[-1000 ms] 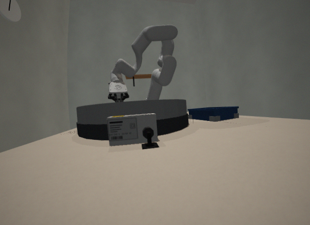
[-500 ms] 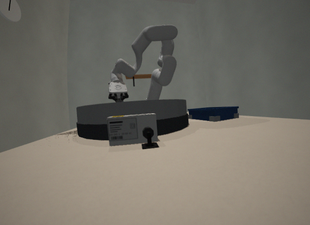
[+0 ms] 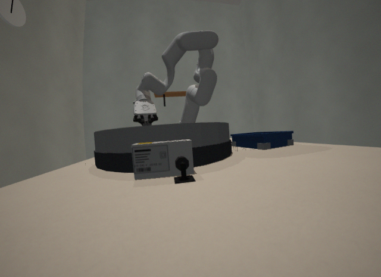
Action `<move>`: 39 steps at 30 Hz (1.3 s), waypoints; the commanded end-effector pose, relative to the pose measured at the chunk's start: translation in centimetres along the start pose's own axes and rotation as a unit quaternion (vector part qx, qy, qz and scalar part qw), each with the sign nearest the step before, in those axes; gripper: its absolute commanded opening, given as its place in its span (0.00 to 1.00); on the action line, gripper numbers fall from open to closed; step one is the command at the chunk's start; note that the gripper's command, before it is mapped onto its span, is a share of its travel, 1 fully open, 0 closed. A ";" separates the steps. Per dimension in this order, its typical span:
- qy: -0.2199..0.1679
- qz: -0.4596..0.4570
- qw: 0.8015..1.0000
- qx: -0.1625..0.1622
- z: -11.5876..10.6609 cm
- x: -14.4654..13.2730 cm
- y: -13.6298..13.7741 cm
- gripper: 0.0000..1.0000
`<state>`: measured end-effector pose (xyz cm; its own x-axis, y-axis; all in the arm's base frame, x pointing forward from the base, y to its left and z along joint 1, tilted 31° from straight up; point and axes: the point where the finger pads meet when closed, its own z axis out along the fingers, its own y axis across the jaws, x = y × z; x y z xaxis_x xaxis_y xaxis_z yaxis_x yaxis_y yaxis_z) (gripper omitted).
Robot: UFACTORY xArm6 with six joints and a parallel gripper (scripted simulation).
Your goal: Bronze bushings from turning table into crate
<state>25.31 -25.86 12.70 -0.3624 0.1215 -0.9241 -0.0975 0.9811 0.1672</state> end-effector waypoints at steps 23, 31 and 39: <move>0.000 -0.001 1.000 0.001 1.2 -1.5 -4.7 0.00; 0.000 -0.001 1.000 0.001 1.6 -2.0 -6.0 0.00; 0.000 -0.001 1.000 0.001 2.8 -3.4 -8.0 0.00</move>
<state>28.90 -32.43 13.19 -0.3632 0.1230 -0.9236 -0.0971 0.9809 0.1688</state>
